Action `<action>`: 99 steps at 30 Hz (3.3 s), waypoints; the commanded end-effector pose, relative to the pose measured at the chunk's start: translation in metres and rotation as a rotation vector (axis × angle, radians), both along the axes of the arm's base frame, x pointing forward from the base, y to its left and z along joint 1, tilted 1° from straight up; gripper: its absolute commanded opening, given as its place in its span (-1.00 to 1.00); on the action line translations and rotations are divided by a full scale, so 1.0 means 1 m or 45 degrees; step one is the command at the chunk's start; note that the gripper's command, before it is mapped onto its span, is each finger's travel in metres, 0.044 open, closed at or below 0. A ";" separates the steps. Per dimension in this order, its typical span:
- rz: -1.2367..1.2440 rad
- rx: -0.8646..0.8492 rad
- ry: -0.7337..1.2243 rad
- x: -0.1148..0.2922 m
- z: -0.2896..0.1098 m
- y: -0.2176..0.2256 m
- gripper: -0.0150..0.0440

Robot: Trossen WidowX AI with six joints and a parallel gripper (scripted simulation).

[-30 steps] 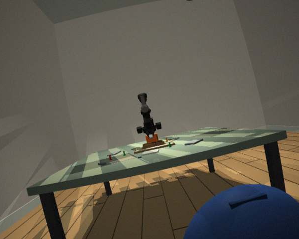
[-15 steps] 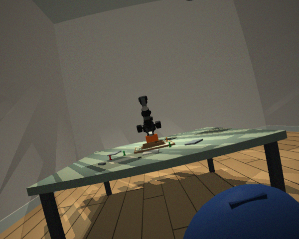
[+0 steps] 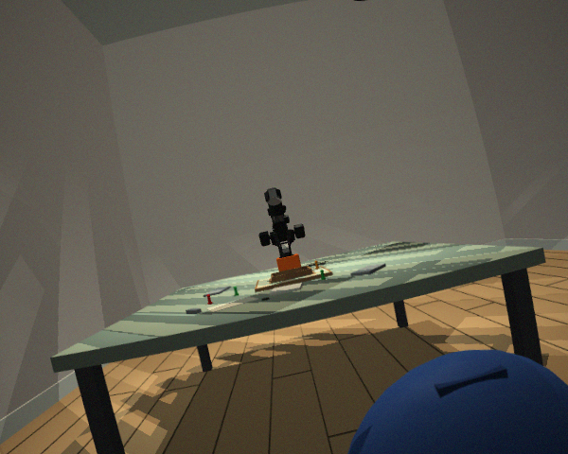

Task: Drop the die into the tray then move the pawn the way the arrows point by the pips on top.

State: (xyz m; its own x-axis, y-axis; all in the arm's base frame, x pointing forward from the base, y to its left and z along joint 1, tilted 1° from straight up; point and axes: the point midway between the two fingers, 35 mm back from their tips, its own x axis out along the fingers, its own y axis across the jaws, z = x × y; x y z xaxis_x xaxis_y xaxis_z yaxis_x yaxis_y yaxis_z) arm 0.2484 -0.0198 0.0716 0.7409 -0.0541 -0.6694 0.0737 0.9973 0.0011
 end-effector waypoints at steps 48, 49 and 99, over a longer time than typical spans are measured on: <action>0.000 -0.001 -0.009 0.000 0.002 0.000 -0.40; 0.000 -0.001 -0.009 0.000 0.002 0.000 -0.31; -0.323 0.246 1.031 -0.025 -0.033 0.106 0.19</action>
